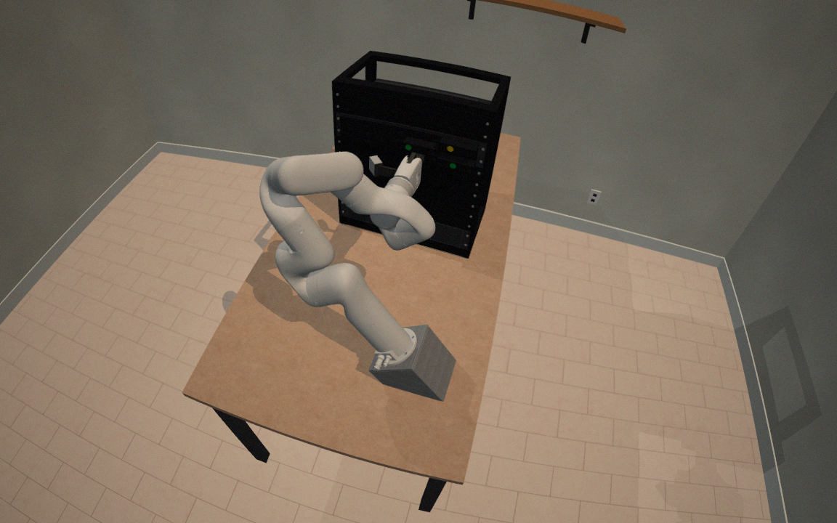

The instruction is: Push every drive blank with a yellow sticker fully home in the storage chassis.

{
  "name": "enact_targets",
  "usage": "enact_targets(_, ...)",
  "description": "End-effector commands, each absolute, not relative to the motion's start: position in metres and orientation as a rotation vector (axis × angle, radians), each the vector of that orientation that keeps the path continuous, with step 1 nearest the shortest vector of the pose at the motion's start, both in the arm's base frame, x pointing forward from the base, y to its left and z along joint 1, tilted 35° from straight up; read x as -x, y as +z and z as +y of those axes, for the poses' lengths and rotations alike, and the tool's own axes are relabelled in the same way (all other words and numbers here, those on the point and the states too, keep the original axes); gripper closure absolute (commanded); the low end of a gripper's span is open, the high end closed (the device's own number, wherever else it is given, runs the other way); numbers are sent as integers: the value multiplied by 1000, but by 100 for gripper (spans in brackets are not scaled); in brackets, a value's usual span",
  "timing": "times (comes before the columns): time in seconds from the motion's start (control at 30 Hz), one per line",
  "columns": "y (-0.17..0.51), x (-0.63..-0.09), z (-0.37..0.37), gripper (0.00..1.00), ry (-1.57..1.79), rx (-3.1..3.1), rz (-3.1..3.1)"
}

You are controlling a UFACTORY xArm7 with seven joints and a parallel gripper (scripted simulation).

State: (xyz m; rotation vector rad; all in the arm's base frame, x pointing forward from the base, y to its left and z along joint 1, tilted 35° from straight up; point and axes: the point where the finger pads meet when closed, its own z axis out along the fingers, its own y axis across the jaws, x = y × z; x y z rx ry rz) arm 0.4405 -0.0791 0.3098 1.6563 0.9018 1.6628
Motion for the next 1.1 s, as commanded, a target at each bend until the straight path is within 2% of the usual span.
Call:
enact_targets(0.0,311,-443,-80,100,1662,-1654,899)
enact_targets(1.07,311,-454,-80,100,1662,-1654,899)
